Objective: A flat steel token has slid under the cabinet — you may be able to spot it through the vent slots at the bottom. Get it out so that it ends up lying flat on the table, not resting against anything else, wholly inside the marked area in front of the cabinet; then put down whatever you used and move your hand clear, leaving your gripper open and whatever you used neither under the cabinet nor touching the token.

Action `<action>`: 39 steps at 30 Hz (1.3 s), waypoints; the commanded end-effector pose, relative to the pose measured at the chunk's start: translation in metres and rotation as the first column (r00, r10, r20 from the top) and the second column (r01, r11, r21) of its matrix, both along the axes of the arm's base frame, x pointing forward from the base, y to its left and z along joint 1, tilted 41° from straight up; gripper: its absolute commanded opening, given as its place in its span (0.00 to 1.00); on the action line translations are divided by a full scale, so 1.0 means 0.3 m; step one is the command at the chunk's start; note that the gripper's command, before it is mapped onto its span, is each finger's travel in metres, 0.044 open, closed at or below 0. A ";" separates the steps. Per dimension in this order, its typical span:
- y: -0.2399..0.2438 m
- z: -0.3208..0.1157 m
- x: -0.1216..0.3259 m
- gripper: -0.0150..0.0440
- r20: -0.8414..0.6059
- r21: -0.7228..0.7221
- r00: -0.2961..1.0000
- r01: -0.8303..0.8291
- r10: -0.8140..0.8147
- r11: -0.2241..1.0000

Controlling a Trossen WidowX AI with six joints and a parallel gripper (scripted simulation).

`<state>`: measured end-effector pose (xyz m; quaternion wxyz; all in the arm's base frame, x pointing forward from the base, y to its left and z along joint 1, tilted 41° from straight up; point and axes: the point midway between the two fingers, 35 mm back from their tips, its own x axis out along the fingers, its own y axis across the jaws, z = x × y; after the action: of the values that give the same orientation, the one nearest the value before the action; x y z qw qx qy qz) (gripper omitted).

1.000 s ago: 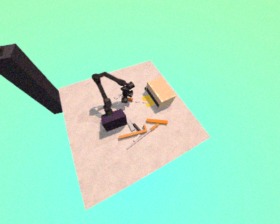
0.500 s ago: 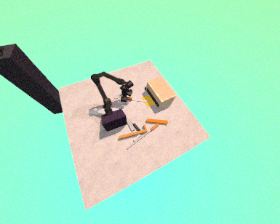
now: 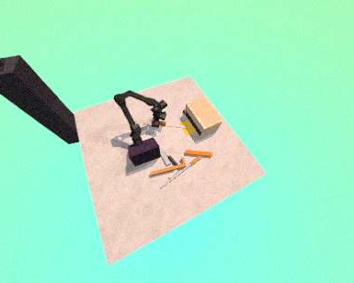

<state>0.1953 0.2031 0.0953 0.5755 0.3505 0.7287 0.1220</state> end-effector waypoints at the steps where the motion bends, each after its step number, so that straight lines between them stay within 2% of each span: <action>1: 0.017 0.027 -0.003 0.25 0.012 0.012 1.000 -0.005 0.005 1.000; 28: 0.078 0.084 -0.020 0.25 0.013 0.014 1.000 -0.006 0.006 1.000; 39: 0.078 0.084 -0.020 0.25 0.061 0.019 0.996 -0.060 0.059 0.998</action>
<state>0.1885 0.2260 0.1181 0.5833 0.3382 0.7243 0.1441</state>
